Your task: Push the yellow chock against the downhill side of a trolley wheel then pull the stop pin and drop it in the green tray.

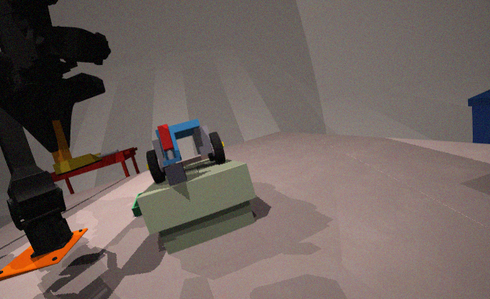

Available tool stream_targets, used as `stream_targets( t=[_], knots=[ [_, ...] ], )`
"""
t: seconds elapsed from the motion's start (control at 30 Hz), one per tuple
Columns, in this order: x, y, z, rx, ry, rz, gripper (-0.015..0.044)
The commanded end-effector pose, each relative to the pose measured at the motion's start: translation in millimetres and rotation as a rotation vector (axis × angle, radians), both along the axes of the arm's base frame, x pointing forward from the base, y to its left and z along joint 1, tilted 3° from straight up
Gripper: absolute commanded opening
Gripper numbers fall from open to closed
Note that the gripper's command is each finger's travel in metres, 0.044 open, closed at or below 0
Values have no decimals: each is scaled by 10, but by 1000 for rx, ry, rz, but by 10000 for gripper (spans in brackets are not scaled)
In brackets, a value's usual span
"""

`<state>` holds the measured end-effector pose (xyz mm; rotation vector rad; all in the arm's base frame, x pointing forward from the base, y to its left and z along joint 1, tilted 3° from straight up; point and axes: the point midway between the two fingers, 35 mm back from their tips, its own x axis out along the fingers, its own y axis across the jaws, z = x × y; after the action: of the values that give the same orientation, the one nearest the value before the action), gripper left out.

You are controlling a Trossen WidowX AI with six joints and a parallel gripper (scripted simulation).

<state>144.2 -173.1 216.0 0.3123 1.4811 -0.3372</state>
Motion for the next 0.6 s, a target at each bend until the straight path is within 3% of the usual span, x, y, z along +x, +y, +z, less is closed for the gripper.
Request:
stream_targets(
  t=[0.0, 0.57],
  knots=[
    [-6, 0, 0, -6, 6, 112, 0],
    [-6, 0, 0, -36, 21, 638, 0]
  ],
)
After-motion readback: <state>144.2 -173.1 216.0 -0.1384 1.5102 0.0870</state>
